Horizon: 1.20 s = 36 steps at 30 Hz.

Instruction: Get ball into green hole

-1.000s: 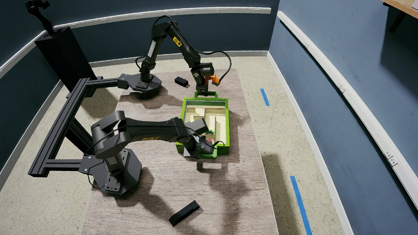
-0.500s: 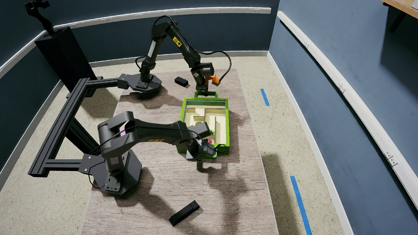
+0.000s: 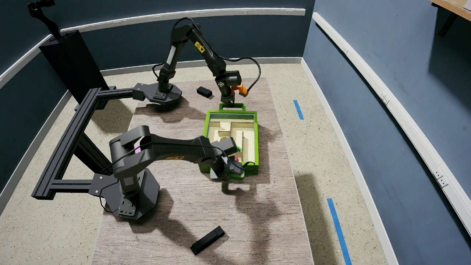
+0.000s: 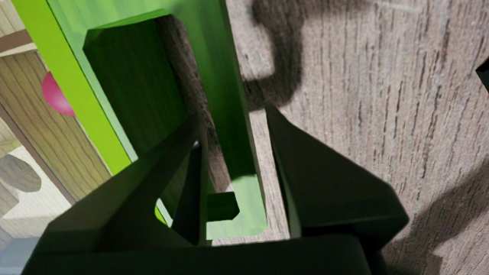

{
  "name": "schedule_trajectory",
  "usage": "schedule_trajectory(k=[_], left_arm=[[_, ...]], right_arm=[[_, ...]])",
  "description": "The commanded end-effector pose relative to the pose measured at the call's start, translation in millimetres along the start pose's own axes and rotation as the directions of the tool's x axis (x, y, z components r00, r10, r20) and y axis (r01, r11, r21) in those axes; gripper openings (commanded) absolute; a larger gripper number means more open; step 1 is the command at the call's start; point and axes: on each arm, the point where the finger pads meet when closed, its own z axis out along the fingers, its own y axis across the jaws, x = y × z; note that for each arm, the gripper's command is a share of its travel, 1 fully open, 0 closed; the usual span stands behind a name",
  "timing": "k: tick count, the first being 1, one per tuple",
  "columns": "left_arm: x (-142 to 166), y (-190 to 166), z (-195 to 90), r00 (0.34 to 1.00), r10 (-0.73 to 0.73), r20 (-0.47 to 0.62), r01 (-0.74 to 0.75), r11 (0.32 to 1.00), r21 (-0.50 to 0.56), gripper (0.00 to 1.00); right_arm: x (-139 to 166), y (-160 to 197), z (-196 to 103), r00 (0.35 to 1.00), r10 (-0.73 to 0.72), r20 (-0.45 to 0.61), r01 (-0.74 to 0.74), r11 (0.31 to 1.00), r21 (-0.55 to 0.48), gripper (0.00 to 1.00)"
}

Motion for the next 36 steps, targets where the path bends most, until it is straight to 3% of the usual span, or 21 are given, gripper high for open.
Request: schedule_trajectory(k=[1,14,15,18,20,36], left_arm=[[-9.4,-8.8,-8.7,1.000,-0.005,0.031,0.004,1.000,0.023,0.00],[7.2,-7.1,-7.3,1.000,0.011,-0.003,-0.011,1.000,0.018,0.00],[8.4,-6.9,-7.1,1.000,0.012,-0.006,-0.012,1.000,0.017,0.00],[9.7,-6.6,-7.0,1.000,0.013,-0.008,-0.013,1.000,0.017,0.00],[-11.3,-12.7,-7.3,1.000,0.000,0.023,-0.001,1.000,0.026,0.00],[-0.6,-9.1,-4.5,1.000,0.009,0.005,-0.009,1.000,0.020,0.00]], right_arm=[[-6.5,0.0,-7.9,0.999,0.004,0.038,-0.003,1.000,-0.009,0.36],[-3.4,0.2,-4.6,1.000,-0.001,0.007,0.001,1.000,-0.004,0.36],[-2.5,0.2,-4.1,1.000,-0.002,0.004,0.002,1.000,-0.004,0.00],[-1.8,0.3,-3.6,1.000,-0.002,0.001,0.002,1.000,-0.003,0.00],[-3.5,3.0,-1.9,1.000,0.007,0.008,-0.007,1.000,-0.015,0.00],[4.5,2.6,5.6,1.000,0.003,-0.019,-0.003,1.000,-0.007,0.00]])
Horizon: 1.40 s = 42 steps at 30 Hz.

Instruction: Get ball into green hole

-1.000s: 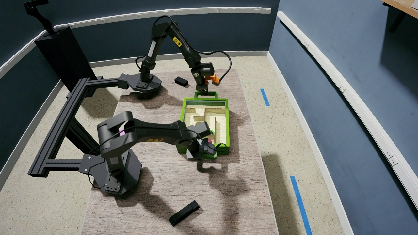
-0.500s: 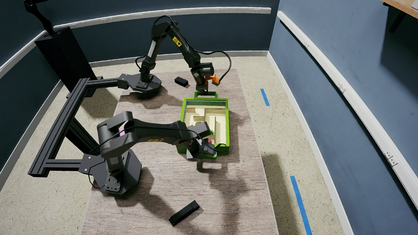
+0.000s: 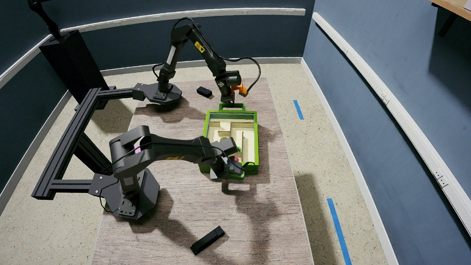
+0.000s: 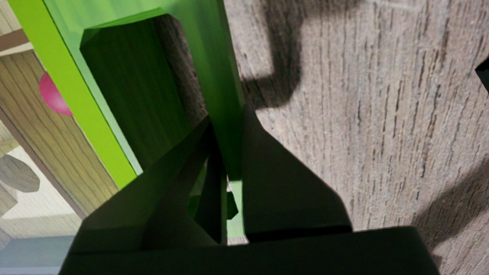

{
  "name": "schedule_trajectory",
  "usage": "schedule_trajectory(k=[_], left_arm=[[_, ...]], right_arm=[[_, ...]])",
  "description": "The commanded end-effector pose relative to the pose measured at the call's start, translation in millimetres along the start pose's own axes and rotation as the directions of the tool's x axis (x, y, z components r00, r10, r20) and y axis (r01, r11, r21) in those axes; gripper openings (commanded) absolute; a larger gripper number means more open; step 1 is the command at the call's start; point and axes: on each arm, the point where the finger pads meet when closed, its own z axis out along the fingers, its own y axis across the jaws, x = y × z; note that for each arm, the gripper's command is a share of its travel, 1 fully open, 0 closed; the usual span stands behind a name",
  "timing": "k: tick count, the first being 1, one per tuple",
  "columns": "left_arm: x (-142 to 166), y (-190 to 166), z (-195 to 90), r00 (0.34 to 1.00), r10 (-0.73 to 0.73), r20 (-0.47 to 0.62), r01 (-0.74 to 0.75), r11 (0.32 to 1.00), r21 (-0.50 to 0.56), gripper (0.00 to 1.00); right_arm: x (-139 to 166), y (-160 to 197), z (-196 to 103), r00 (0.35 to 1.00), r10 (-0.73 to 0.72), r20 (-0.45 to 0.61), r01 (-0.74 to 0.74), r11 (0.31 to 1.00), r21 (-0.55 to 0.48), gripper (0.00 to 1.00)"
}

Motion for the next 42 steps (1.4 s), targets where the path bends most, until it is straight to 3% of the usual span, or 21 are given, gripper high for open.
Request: schedule_trajectory(k=[1,8,13,16,17,18,42], left_arm=[[0.6,-11.7,-2.7,1.000,0.017,-0.003,-0.017,1.000,0.021,0.00],[3.3,-11.8,-1.2,1.000,0.021,-0.008,-0.021,1.000,0.020,0.00],[-19.5,-10.9,-19.8,0.999,-0.009,0.050,0.008,0.999,0.036,0.00],[-20.8,-11.1,-20.5,0.998,-0.011,0.054,0.009,0.999,0.038,0.00],[-9.7,-8.6,-13.7,1.000,-0.002,0.023,0.001,1.000,0.026,0.00],[-21.5,-10.6,-23.2,0.998,-0.011,0.054,0.009,0.999,0.037,0.00],[-40.8,-8.2,-43.3,0.994,-0.009,0.112,0.006,1.000,0.027,0.00]], right_arm=[[4.2,3.1,5.7,1.000,0.004,-0.018,-0.004,1.000,-0.008,0.00],[5.5,2.5,6.4,1.000,0.004,-0.022,-0.004,1.000,-0.007,0.00],[-8.3,8.6,-7.8,1.000,0.004,0.010,-0.003,1.000,-0.025,0.00],[0.4,7.2,-5.1,1.000,-0.005,-0.006,0.005,1.000,-0.020,0.00],[-2.6,4.4,-8.5,1.000,0.003,0.001,-0.003,1.000,-0.018,0.00],[-14.2,9.8,-18.5,0.999,0.008,0.033,-0.007,0.999,-0.036,0.00],[-38.8,9.5,-39.2,0.994,0.012,0.110,-0.009,1.000,-0.027,0.00]])
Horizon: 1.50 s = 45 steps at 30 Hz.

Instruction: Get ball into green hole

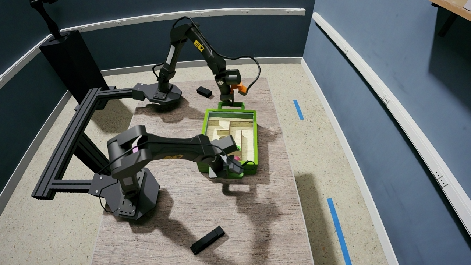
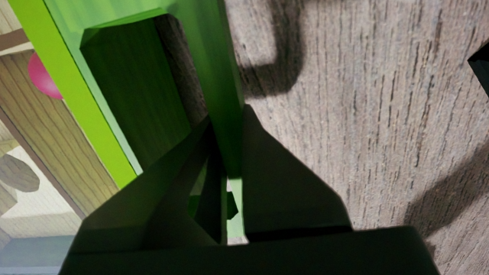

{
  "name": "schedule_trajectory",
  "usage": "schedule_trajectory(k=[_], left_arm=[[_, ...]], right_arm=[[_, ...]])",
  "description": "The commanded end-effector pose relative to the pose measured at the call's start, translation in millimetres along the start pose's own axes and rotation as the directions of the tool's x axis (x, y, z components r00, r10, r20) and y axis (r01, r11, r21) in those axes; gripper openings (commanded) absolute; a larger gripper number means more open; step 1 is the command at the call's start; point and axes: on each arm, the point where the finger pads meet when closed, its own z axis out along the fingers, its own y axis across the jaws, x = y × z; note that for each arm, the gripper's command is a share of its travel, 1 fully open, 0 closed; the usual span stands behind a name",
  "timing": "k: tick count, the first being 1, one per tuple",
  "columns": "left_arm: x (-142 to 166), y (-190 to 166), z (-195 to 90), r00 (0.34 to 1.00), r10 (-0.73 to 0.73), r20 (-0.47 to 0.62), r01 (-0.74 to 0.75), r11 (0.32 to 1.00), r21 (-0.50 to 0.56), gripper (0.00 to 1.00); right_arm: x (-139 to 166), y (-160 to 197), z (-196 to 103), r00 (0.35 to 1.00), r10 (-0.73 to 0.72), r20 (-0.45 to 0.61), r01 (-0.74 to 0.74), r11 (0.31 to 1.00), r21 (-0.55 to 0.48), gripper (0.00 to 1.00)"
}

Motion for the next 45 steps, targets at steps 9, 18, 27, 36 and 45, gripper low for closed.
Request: schedule_trajectory(k=[9,18,27,36,45], left_arm=[[-39.8,-5.1,-37.8,0.993,-0.006,0.117,0.004,1.000,0.018,0.00],[-50.9,-8.2,-44.7,0.988,-0.019,0.154,0.014,0.999,0.032,0.00],[-40.6,-6.6,-44.8,0.990,-0.007,0.141,0.004,1.000,0.025,0.00],[-38.9,-9.2,-30.8,0.999,-0.004,0.052,0.002,0.999,0.048,0.00],[-33.5,-9.4,-30.3,0.990,-0.007,0.139,0.004,1.000,0.019,0.00]], right_arm=[[-36.3,5.4,-33.4,0.994,0.006,0.109,-0.005,1.000,-0.012,0.00],[-47.6,10.0,-39.4,0.989,0.021,0.150,-0.017,0.999,-0.031,0.00],[-34.5,7.0,-38.5,0.992,0.003,0.126,-0.001,1.000,-0.019,0.00],[-32.2,6.6,-32.4,0.999,-0.002,0.034,0.001,1.000,0.010,0.00],[-34.0,4.3,-25.2,0.990,0.018,0.143,-0.017,1.000,-0.013,0.00]])
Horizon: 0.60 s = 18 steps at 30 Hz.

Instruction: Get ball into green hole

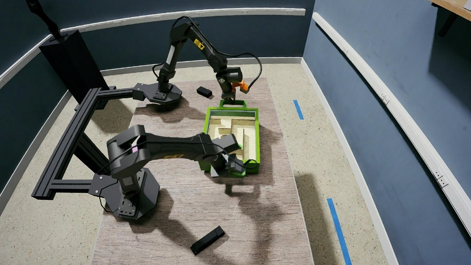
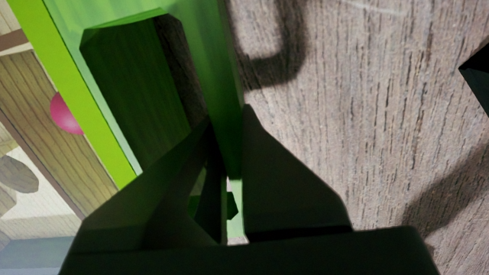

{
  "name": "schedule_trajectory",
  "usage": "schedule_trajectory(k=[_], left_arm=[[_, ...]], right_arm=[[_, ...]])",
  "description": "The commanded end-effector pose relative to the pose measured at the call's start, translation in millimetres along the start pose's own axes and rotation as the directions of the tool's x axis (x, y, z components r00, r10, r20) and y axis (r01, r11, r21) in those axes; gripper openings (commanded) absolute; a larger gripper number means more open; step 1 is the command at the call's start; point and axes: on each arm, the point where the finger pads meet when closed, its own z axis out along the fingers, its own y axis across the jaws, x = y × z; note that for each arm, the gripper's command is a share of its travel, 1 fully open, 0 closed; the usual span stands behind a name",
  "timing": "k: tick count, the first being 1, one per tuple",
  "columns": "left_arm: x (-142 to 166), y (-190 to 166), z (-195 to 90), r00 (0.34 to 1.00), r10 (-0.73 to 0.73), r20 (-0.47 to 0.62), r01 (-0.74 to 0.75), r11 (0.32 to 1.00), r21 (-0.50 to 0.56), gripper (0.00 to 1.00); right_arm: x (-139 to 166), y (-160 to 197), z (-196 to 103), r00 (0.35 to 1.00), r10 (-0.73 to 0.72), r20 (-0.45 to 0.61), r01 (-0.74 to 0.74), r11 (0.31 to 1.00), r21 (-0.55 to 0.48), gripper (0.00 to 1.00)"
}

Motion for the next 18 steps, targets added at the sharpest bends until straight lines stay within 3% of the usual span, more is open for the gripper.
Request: schedule_trajectory(k=[1,2,4,8,14,15,16,17,18], left_arm=[[-19.7,-9.0,-19.2,0.991,-0.010,0.132,0.006,1.000,0.027,0.00],[-21.0,-5.1,-24.4,0.990,-0.021,0.136,0.022,1.000,-0.006,0.00],[-20.9,-9.5,-20.7,0.987,-0.010,0.159,0.005,0.999,0.036,0.00],[-41.6,-10.5,-35.3,0.981,-0.025,0.191,0.017,0.999,0.046,0.00],[-41.3,-6.6,-31.8,0.982,-0.033,0.188,0.025,0.999,0.044,0.00],[-31.2,0.3,-19.8,0.986,-0.040,0.161,0.032,0.998,0.052,0.00],[-40.9,-1.0,-25.8,0.985,-0.052,0.162,0.039,0.996,0.083,0.00],[-30.2,1.1,-26.3,0.992,-0.032,0.119,0.028,0.999,0.031,0.00],[-35.6,-4.2,-26.8,0.987,-0.031,0.157,0.025,0.999,0.045,0.00]], right_arm=[[-23.8,5.5,-20.5,0.990,0.011,0.139,-0.010,1.000,-0.009,0.00],[-24.1,11.2,-18.1,0.988,0.012,0.153,-0.005,0.999,-0.052,0.00],[-27.8,4.3,-24.5,0.986,0.015,0.166,-0.015,1.000,-0.002,0.00],[-39.4,8.6,-32.5,0.983,0.021,0.182,-0.017,1.000,-0.021,0.00],[-36.8,8.9,-30.4,0.984,0.017,0.175,-0.015,1.000,-0.016,0.00],[-35.7,7.7,-31.0,0.985,0.017,0.173,-0.016,1.000,-0.003,0.00],[-19.8,6.3,-26.6,0.996,-0.009,0.089,0.006,0.999,0.036,0.00],[-21.1,11.4,-18.3,0.996,-0.011,0.088,0.012,1.000,-0.005,0.00],[-32.9,9.8,-27.2,0.990,0.007,0.140,-0.005,1.000,-0.011,0.00]])
